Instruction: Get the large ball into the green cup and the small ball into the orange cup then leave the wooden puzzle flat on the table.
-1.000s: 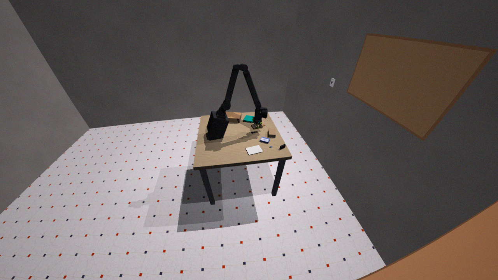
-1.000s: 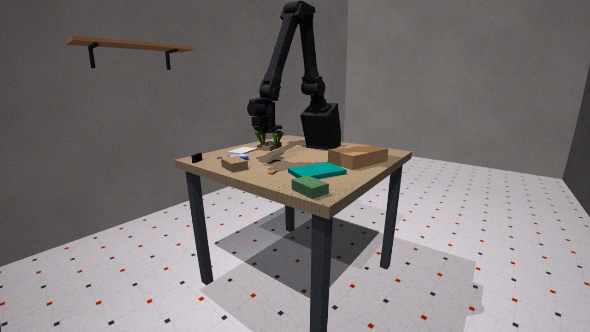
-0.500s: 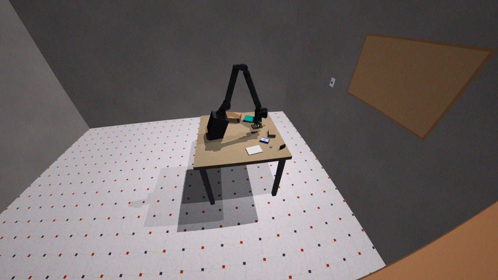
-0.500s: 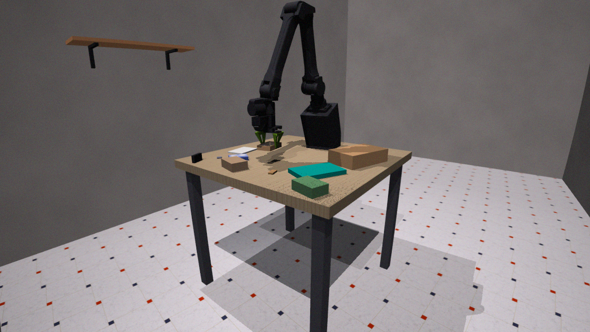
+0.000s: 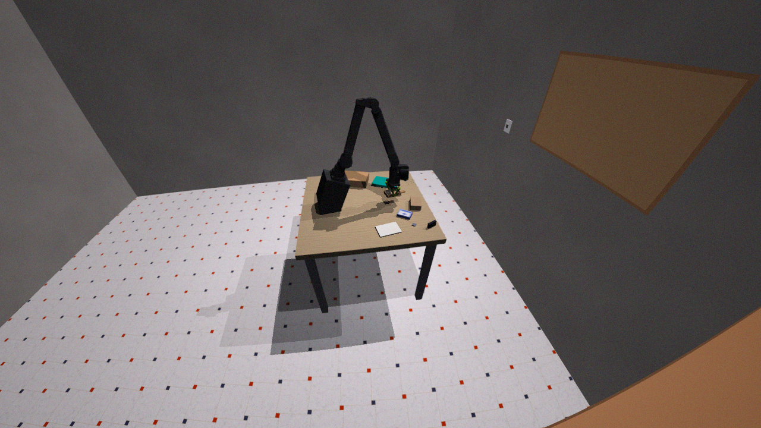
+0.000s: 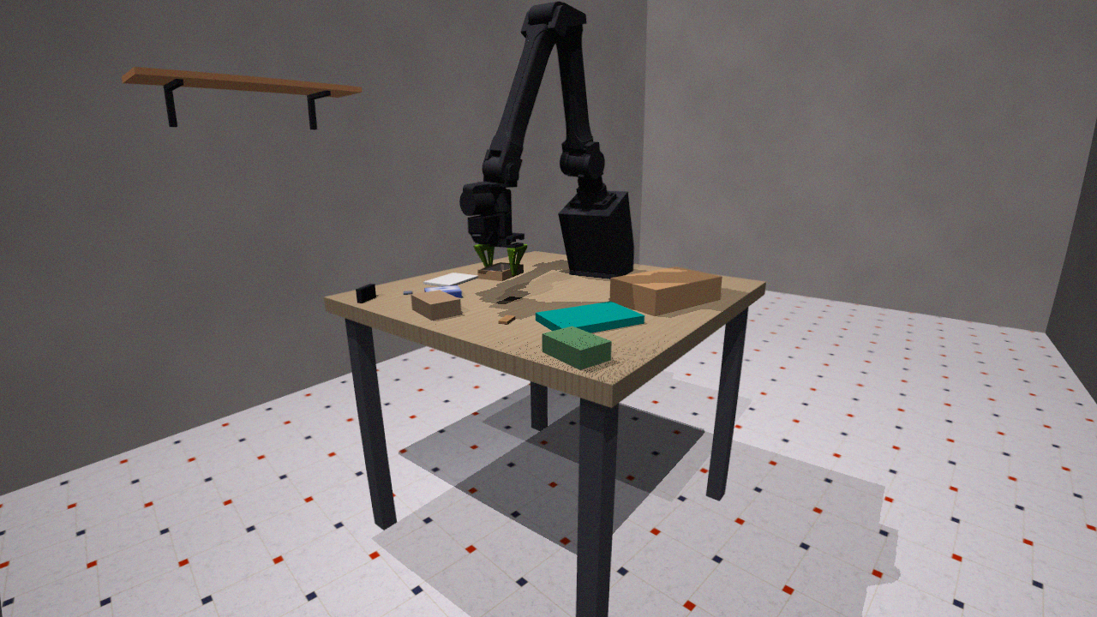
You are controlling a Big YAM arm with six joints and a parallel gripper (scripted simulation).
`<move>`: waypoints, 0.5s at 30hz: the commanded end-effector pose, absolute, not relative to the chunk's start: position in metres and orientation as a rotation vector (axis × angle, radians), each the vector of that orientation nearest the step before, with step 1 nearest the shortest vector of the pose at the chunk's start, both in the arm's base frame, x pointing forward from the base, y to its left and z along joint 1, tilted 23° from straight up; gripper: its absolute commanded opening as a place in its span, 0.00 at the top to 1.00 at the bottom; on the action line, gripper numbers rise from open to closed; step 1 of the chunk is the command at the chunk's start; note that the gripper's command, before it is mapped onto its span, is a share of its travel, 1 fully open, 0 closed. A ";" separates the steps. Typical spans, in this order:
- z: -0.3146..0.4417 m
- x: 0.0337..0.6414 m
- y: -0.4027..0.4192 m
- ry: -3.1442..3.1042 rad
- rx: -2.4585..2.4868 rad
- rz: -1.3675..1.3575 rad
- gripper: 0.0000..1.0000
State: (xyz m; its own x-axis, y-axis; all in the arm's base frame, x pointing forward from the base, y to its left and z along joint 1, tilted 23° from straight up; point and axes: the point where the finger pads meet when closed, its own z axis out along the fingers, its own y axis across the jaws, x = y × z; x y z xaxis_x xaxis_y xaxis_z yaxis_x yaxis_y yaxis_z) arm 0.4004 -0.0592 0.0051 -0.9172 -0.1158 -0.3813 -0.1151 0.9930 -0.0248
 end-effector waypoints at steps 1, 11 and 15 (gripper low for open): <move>0.022 0.411 -0.056 2.697 -0.175 -0.009 0.31; 0.018 0.414 -0.056 2.697 -0.176 -0.010 0.31; 0.009 0.414 -0.056 2.716 -0.175 -0.004 0.31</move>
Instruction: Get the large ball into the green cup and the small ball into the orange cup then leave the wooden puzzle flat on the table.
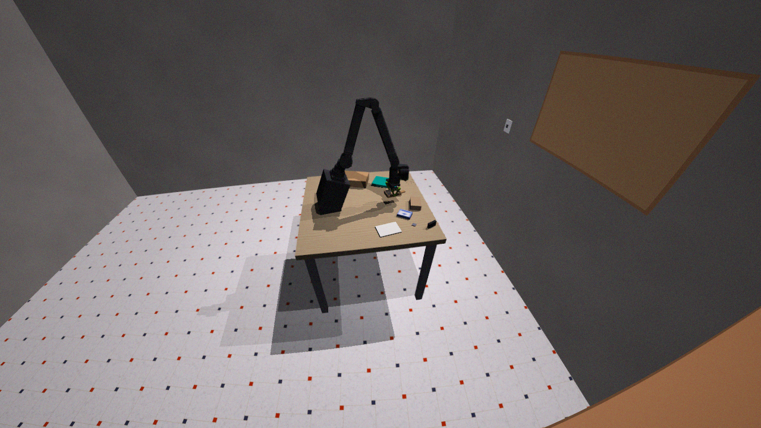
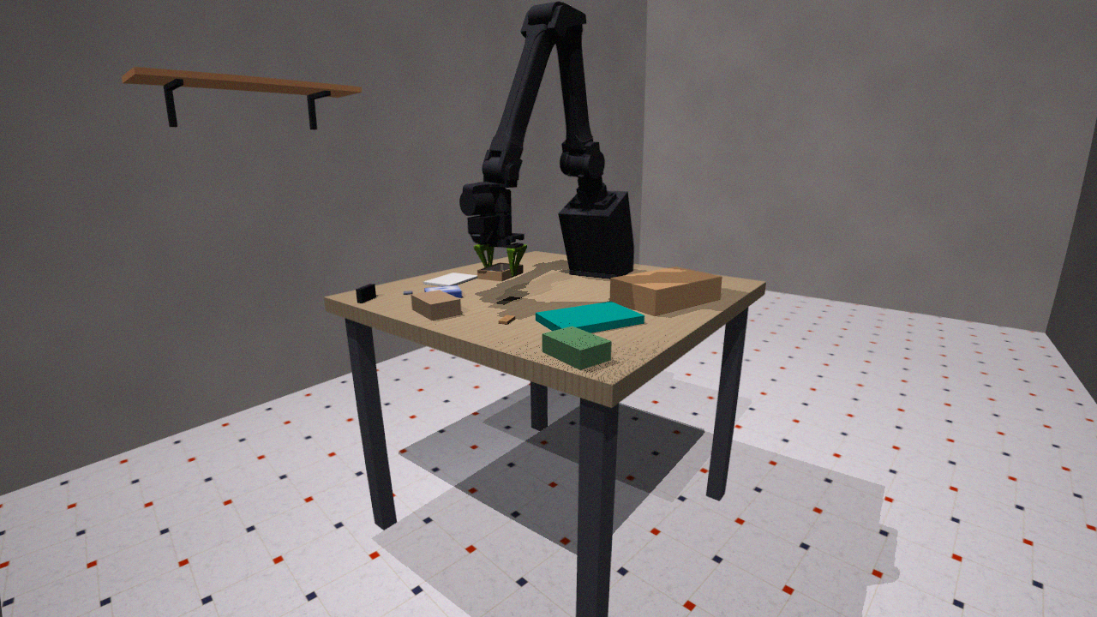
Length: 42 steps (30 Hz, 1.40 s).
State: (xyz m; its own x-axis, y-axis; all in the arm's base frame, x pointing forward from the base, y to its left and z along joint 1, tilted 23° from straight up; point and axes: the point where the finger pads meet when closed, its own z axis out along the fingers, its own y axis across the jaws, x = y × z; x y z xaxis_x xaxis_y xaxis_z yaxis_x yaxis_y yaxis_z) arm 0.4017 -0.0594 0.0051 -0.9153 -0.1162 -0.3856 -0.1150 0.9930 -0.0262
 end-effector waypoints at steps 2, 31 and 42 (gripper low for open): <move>0.009 0.417 -0.056 2.714 -0.172 -0.006 0.31; -0.024 0.431 -0.055 2.713 -0.168 -0.008 0.31; -0.037 0.435 -0.055 2.715 -0.169 -0.007 0.31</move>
